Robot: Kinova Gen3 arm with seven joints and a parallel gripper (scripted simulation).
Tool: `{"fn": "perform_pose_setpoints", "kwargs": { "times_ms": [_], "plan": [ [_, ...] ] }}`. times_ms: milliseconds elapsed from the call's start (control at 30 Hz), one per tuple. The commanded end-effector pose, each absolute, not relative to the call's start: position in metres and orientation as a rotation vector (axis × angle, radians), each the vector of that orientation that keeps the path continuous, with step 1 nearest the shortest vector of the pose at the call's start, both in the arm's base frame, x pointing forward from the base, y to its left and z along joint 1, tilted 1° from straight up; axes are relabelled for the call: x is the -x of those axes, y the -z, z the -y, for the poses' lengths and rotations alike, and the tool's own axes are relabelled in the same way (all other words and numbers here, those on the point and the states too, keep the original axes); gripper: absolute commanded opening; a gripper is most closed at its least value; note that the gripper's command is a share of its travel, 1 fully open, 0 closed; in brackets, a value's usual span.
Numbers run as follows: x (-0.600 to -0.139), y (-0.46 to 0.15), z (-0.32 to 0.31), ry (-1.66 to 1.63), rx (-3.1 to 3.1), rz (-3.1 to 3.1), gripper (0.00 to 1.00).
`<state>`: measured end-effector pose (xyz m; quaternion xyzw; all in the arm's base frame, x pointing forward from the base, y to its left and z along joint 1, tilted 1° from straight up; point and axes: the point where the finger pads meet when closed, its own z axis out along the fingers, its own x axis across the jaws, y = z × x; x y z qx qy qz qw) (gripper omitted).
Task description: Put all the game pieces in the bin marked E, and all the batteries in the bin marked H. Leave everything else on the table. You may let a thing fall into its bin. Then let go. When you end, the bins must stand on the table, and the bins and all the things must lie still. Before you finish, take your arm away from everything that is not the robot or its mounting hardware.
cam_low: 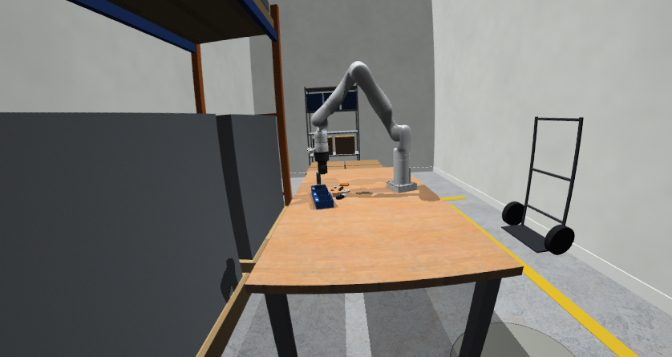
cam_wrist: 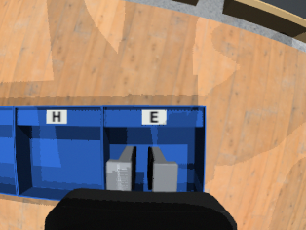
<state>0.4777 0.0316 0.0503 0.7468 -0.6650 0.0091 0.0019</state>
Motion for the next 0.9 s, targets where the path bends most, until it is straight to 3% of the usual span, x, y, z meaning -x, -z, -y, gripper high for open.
{"fn": "perform_pose_setpoints", "kwargs": {
  "times_ms": [0, 867],
  "plan": [
    [-0.477, -0.045, -0.029, -0.027, -2.336, 2.087, 0.31],
    [-0.477, -0.002, -0.028, -0.027, -2.336, 2.087, 0.31]
  ]
}}
